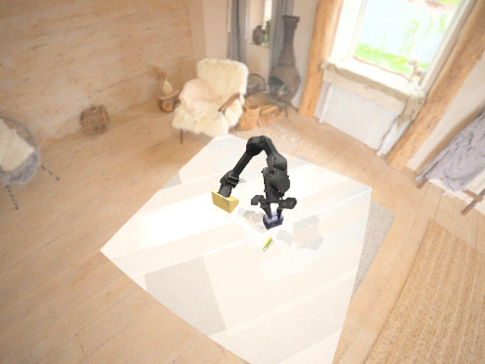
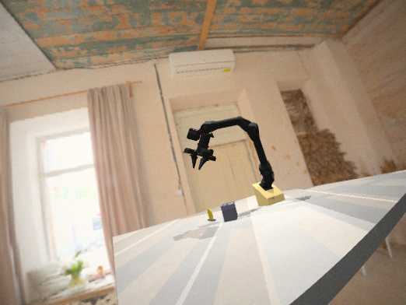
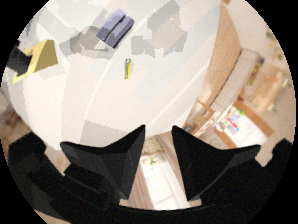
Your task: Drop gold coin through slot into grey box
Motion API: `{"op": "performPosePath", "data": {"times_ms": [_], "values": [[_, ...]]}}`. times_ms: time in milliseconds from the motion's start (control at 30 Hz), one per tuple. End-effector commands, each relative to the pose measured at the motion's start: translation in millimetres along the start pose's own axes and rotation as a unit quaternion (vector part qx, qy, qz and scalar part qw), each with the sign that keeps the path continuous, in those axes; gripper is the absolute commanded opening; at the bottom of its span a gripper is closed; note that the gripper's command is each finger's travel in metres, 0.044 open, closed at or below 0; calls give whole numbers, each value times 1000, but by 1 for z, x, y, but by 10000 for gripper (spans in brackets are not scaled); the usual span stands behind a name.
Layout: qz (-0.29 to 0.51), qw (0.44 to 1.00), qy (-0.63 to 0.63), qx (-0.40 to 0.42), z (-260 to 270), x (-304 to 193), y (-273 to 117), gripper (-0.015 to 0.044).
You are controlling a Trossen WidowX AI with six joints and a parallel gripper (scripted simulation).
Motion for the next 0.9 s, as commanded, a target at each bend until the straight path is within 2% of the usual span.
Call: {"op": "performPosePath", "data": {"times_ms": [0,167,233,433,567,867], "values": [[-64,996,22,52,8,14,46,161],[-163,973,55,153,30,48,119,161],[-185,964,64,180,38,58,135,161],[-188,963,65,183,37,57,139,161],[-189,963,65,183,46,68,168,161],[-189,963,65,183,52,74,184,161]]}}
Point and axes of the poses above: the point midway between the two fingers, 35 mm back from their tips, its own y axis out along the fingers, its own z axis across the jaws, x = y × z, the point moved 4 cm from there along -y, back along the fingers, and after that the axes turned 6 degrees about -y, right-handed, at the moved point
